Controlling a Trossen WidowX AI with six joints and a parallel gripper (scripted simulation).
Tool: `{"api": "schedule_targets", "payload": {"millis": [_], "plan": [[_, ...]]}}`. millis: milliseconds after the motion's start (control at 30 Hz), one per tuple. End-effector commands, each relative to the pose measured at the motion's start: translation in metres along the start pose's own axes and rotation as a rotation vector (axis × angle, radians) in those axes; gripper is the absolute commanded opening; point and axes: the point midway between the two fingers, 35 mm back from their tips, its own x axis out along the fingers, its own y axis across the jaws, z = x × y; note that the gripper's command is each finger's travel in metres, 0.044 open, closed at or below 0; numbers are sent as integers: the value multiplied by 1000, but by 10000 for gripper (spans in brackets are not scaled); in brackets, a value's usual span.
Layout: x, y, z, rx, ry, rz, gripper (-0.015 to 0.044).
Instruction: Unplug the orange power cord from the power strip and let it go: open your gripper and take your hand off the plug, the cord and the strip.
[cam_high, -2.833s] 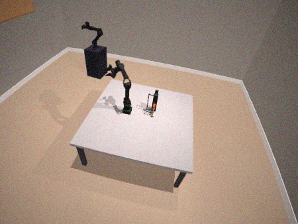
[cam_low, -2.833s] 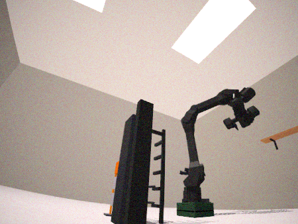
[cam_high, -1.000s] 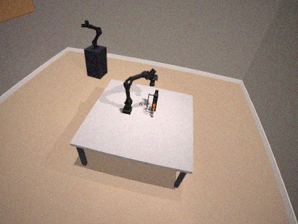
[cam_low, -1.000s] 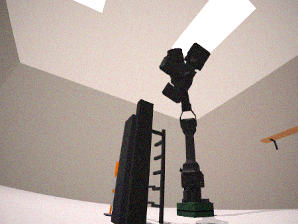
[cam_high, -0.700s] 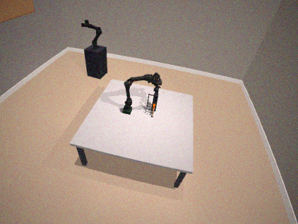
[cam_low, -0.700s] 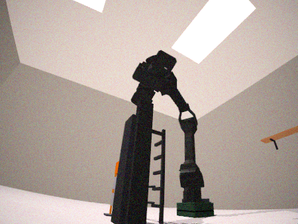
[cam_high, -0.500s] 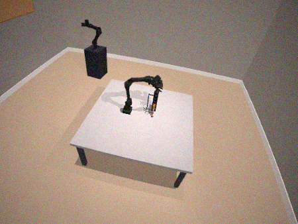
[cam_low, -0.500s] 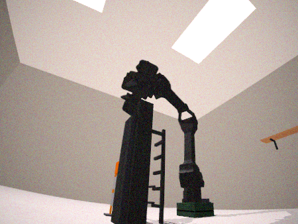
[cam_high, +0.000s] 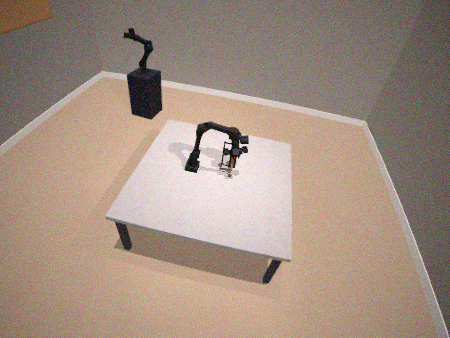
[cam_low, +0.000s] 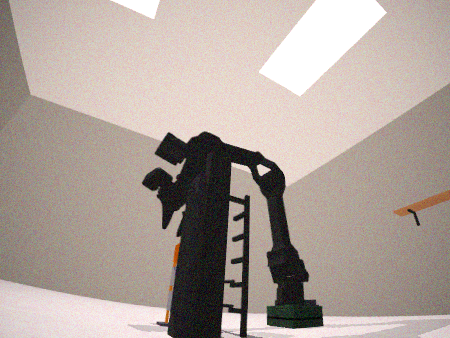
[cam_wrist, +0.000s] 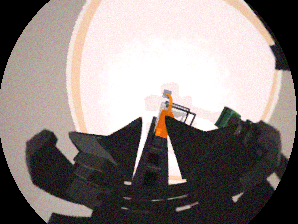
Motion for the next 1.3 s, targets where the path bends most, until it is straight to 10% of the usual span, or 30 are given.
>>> {"api": "schedule_targets", "payload": {"millis": [0,1267], "plan": [[18,-28,18,252,-3,-168,160],[21,-19,-20,267,0,-178,160]]}}
